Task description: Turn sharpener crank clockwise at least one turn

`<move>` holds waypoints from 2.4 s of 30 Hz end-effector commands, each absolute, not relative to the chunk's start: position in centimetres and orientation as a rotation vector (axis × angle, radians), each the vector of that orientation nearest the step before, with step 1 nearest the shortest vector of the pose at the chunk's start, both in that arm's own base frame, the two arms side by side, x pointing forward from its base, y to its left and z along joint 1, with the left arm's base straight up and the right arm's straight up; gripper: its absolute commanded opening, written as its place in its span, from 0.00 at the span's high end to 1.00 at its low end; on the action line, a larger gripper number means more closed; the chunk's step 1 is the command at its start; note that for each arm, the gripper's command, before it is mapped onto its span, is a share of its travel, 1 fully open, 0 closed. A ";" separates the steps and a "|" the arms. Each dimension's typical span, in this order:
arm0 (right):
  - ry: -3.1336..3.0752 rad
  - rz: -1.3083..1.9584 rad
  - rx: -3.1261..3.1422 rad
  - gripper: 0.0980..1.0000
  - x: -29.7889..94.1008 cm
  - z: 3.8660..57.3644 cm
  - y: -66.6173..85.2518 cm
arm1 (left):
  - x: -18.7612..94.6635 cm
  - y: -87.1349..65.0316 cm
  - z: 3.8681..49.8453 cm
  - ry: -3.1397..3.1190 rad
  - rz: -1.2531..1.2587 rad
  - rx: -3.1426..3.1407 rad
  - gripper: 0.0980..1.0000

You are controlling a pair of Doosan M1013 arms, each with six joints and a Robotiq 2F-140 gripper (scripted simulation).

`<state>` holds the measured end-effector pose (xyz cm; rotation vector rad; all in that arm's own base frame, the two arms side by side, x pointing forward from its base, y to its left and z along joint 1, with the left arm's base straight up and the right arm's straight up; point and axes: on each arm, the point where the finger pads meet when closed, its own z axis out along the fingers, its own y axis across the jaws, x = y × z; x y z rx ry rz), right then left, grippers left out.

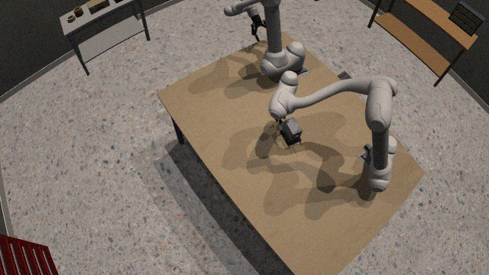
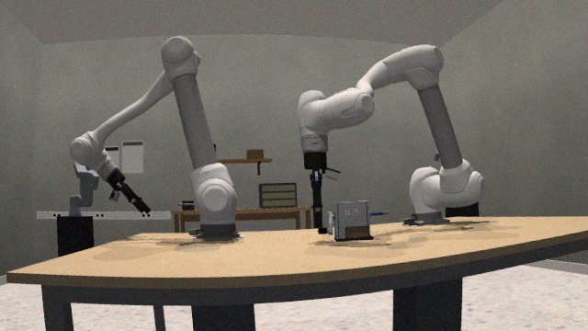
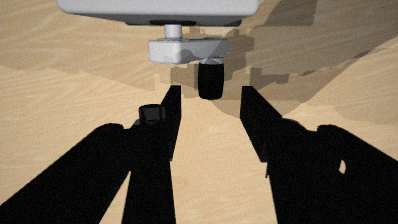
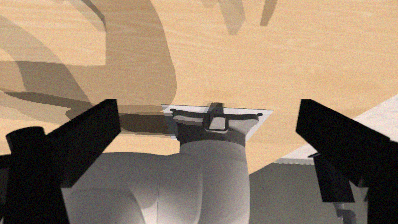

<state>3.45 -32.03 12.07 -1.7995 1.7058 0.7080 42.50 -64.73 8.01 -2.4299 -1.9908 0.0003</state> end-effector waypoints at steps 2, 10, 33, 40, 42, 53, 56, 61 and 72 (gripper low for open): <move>1.706 0.707 -1.800 0.00 3.5 12.1 -32.1 | 42.5 -64.8 7.9 -1.992 0.000 -2.432 0.68; 1.706 0.707 -1.800 0.00 3.5 12.1 -32.1 | 42.5 -64.8 6.9 -1.992 0.000 -2.432 0.68; 1.706 0.707 -1.800 0.00 3.5 12.1 -32.1 | 42.5 -64.8 5.1 -1.992 0.000 -2.432 0.68; 1.706 0.707 -1.800 0.00 3.5 12.1 -32.1 | 42.5 -64.8 5.1 -1.992 0.000 -2.432 0.68; 1.706 0.707 -1.800 0.00 3.5 12.1 -32.1 | 42.5 -64.8 5.1 -1.992 0.000 -2.432 0.68; 1.706 0.707 -1.800 0.00 3.5 12.1 -32.1 | 42.5 -64.8 5.1 -1.992 0.000 -2.432 0.68; 1.706 0.707 -1.800 0.00 3.5 12.1 -32.1 | 42.5 -64.8 5.1 -1.992 0.000 -2.432 0.68; 1.706 0.707 -1.800 0.00 3.5 12.1 -32.1 | 42.5 -64.8 5.1 -1.992 0.000 -2.432 1.00; 1.706 0.707 -1.800 0.00 3.5 12.1 -32.1 | 42.5 -64.8 5.1 -1.992 0.000 -2.432 1.00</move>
